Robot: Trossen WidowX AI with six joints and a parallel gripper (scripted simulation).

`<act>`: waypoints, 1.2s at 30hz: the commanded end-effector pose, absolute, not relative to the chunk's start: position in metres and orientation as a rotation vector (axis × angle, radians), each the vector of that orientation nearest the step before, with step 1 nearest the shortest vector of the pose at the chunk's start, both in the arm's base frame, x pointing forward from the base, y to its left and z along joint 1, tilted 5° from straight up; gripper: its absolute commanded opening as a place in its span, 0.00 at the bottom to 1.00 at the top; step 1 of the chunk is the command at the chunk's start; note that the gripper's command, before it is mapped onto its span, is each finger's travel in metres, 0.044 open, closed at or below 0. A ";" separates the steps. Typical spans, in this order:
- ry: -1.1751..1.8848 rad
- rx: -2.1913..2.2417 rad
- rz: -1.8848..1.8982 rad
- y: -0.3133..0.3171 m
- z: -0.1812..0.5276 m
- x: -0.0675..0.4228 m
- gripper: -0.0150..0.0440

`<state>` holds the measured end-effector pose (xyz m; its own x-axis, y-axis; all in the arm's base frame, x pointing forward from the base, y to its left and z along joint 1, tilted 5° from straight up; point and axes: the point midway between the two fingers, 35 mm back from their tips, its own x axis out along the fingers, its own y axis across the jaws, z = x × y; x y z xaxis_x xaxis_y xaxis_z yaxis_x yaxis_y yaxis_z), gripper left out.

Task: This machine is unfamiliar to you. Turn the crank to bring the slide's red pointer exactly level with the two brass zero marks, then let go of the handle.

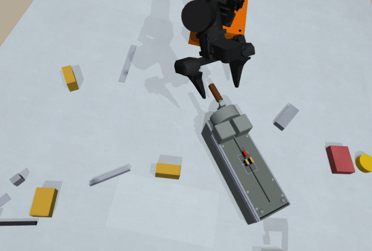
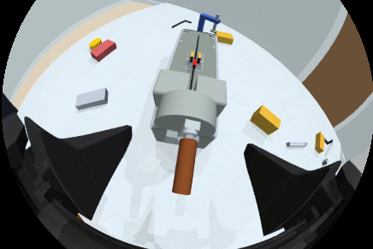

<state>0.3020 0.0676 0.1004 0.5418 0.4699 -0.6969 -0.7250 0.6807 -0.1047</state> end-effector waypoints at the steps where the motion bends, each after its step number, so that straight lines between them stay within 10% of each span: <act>1: 0.687 -0.408 0.729 0.068 0.117 0.302 1.00; 36: 0.874 -0.113 0.290 0.180 0.159 0.361 1.00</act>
